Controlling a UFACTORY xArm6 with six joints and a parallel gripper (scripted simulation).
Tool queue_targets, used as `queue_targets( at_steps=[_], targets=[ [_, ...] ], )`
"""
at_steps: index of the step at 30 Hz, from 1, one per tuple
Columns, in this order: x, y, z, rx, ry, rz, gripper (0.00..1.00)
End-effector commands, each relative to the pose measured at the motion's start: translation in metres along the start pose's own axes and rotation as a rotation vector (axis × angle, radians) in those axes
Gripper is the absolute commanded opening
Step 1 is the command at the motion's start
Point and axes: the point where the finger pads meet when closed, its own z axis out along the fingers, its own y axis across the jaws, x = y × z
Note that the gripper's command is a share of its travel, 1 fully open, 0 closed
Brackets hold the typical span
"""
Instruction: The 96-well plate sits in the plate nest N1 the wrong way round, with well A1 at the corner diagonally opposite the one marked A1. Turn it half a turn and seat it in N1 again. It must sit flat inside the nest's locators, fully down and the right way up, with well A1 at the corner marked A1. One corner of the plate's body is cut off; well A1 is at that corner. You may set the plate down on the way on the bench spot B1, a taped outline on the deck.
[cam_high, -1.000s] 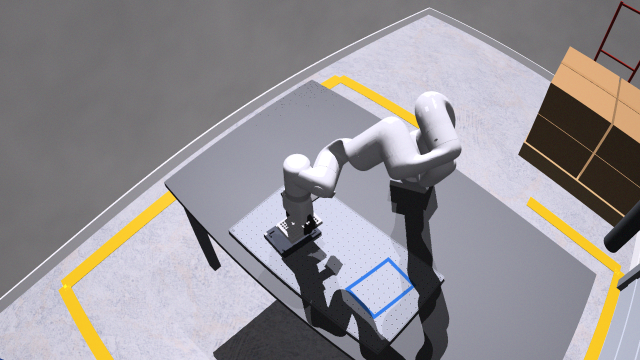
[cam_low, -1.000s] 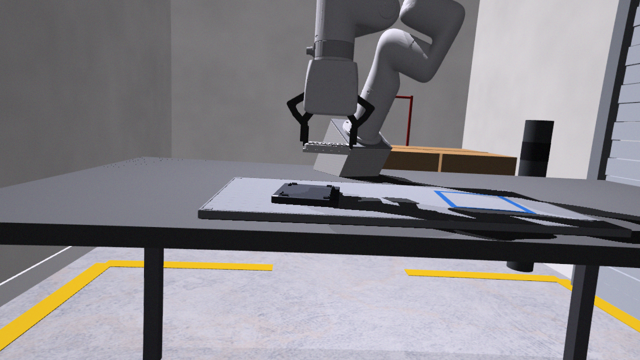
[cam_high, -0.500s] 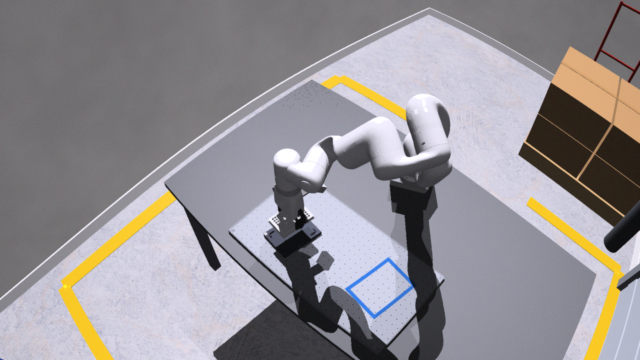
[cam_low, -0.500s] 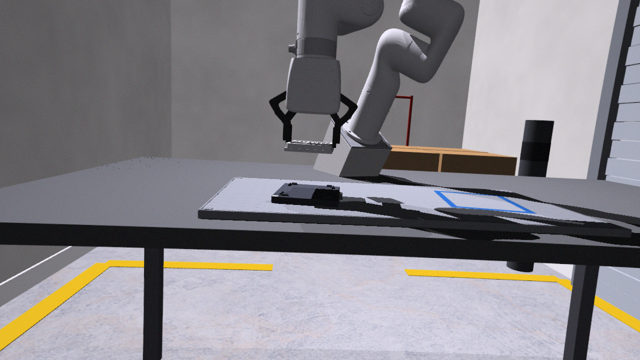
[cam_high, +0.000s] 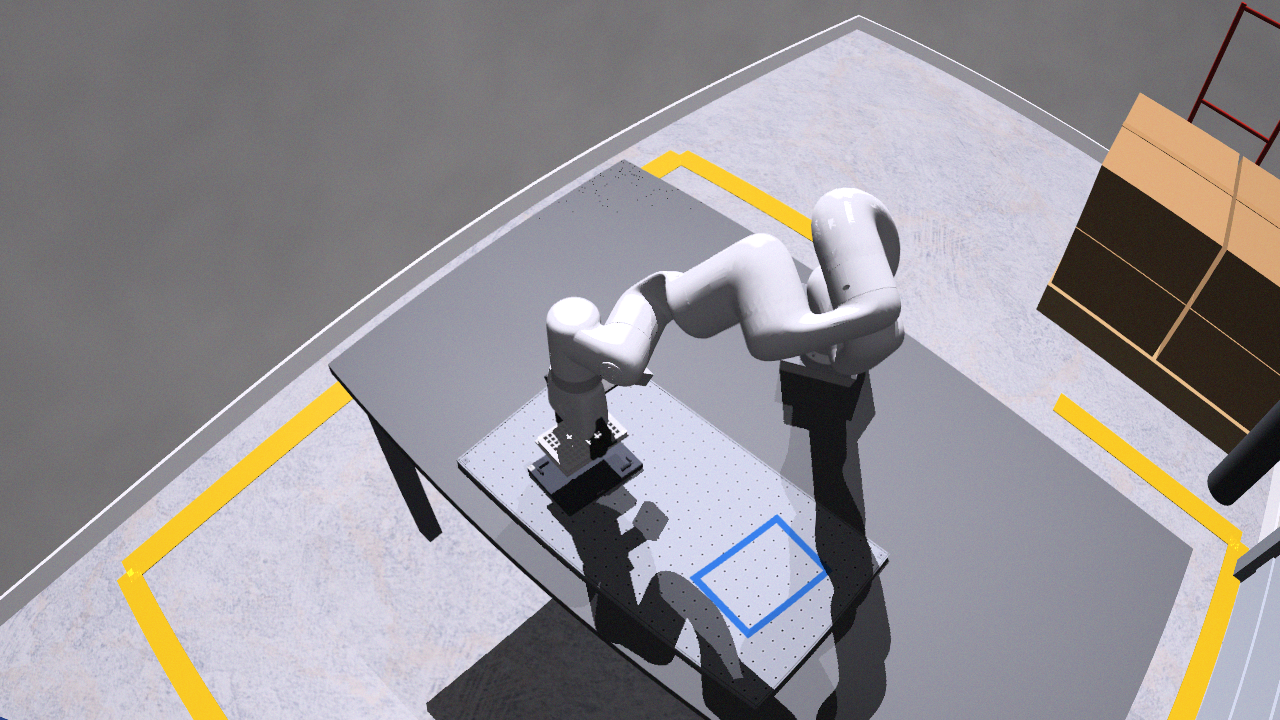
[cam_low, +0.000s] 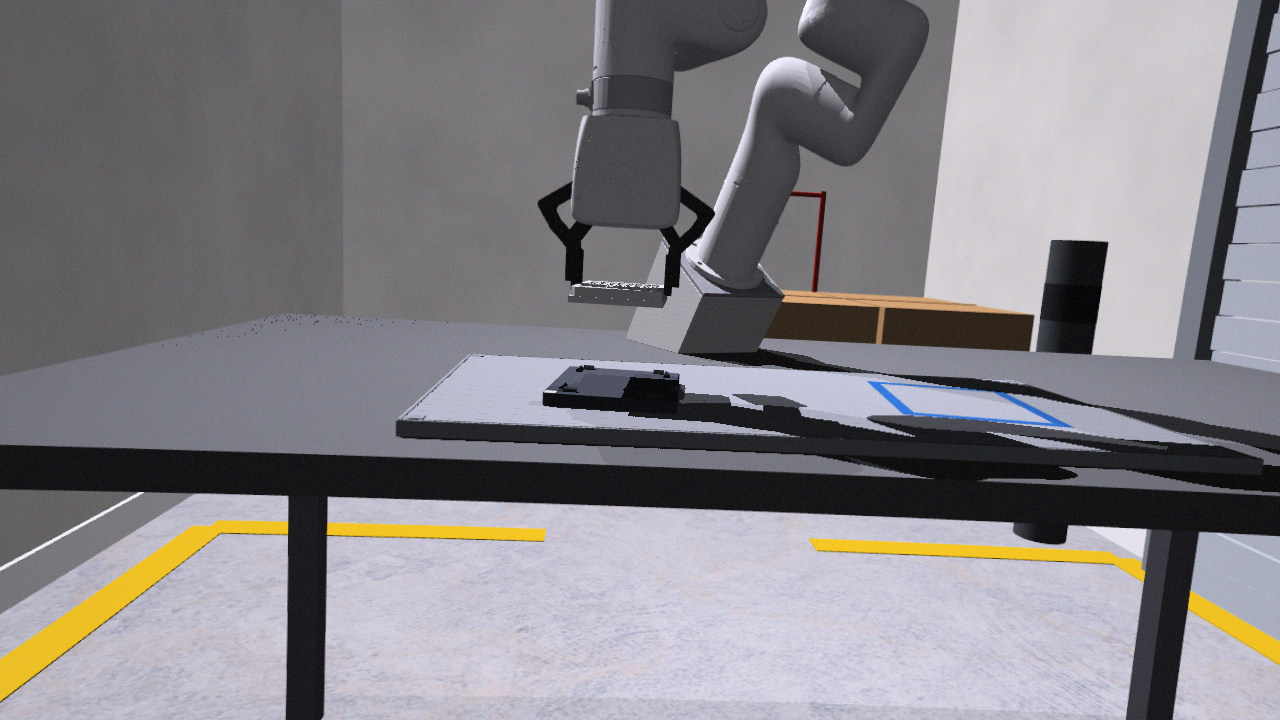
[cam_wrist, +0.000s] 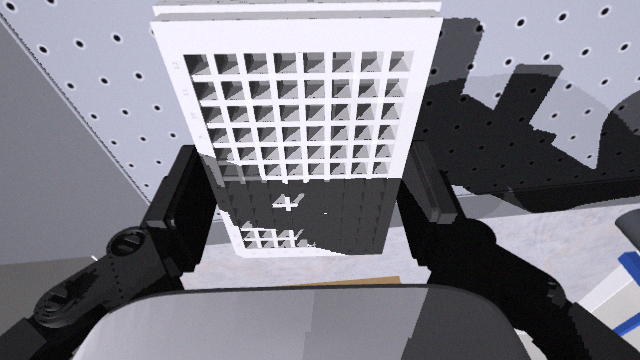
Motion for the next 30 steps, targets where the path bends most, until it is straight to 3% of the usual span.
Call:
queue_targets(
  at_steps=[1, 16, 30],
  targets=[
    [-0.001, 0.0, -0.001, 0.002, -0.003, -0.001, 0.0],
    [-0.001, 0.0, -0.001, 0.002, -0.003, -0.001, 0.0],
    [-0.001, 0.0, 0.019, 0.002, -0.003, -0.001, 0.0]
  ],
)
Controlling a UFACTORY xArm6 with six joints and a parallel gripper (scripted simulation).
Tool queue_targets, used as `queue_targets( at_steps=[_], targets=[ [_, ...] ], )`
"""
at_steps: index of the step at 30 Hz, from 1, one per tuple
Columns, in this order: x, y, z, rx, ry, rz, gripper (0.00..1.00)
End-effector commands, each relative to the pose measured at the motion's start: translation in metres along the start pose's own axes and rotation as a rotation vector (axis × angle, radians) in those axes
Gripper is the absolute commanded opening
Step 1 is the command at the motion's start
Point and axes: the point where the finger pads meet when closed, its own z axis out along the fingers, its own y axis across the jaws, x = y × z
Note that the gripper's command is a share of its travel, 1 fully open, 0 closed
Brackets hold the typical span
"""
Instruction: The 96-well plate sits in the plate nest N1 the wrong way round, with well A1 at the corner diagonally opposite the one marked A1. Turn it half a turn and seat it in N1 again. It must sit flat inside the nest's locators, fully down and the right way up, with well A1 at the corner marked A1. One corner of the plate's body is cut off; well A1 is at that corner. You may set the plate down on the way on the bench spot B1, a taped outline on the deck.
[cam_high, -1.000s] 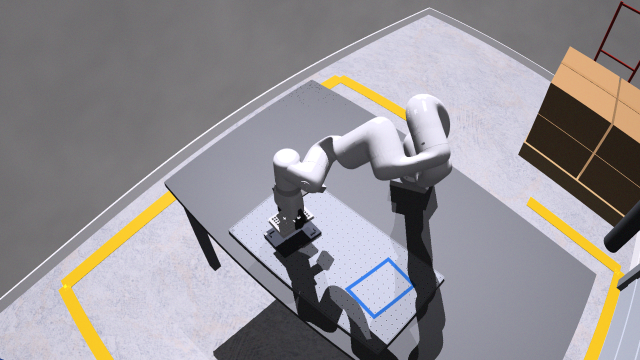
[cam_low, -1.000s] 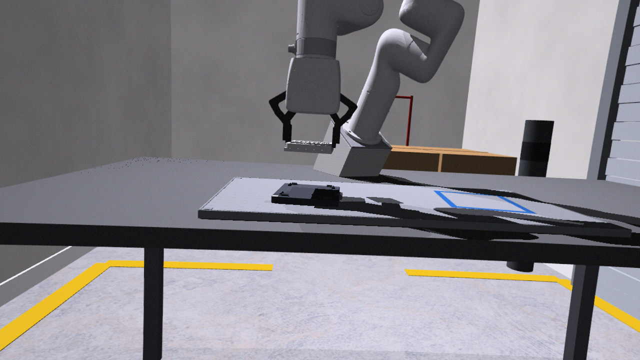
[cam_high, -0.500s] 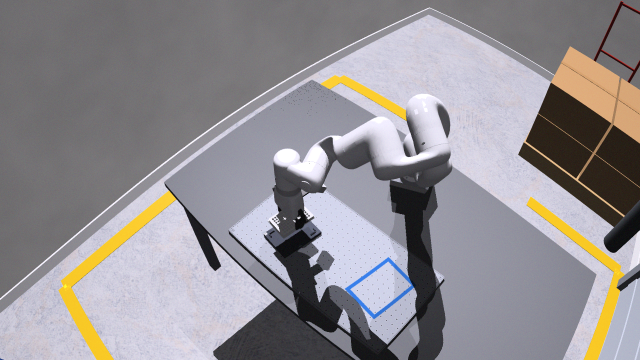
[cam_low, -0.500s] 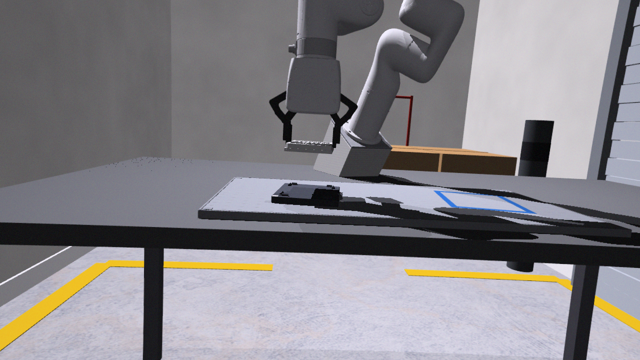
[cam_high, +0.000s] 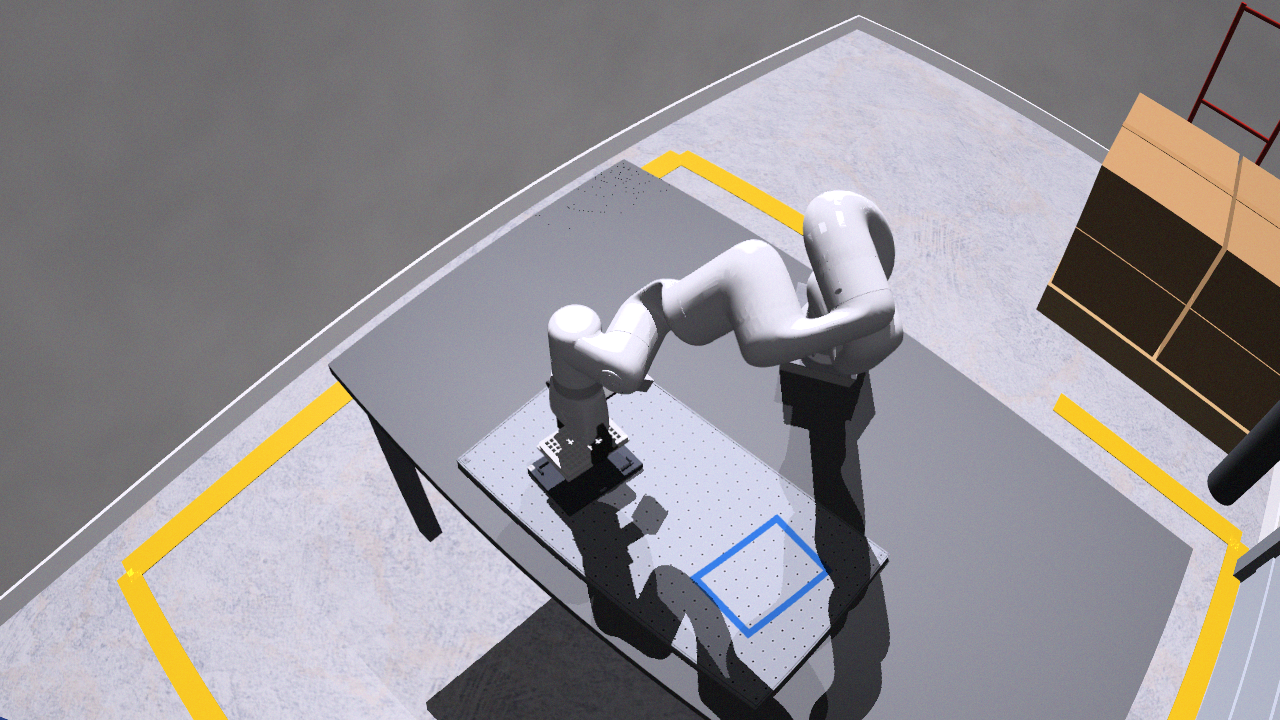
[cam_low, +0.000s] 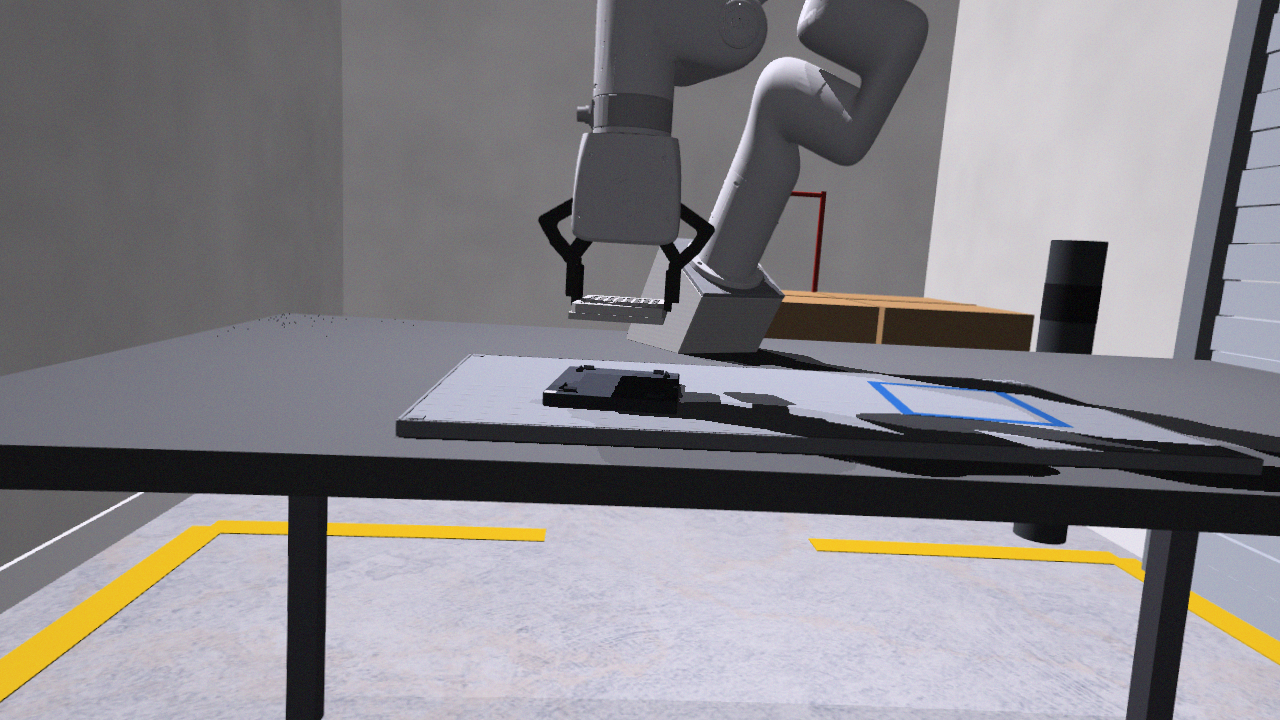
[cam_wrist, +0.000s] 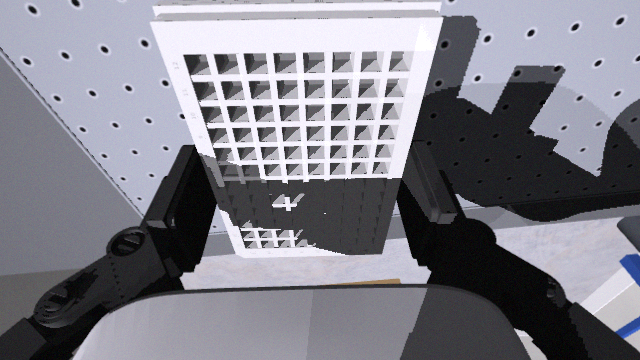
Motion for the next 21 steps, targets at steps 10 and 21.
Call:
queue_targets(
  at_steps=[10, 21],
  targets=[
    [-0.002, 0.0, 0.021, 0.002, -0.004, -0.001, 0.0],
    [-0.002, 0.0, 0.036, 0.002, -0.004, -0.001, 0.0]
  ],
)
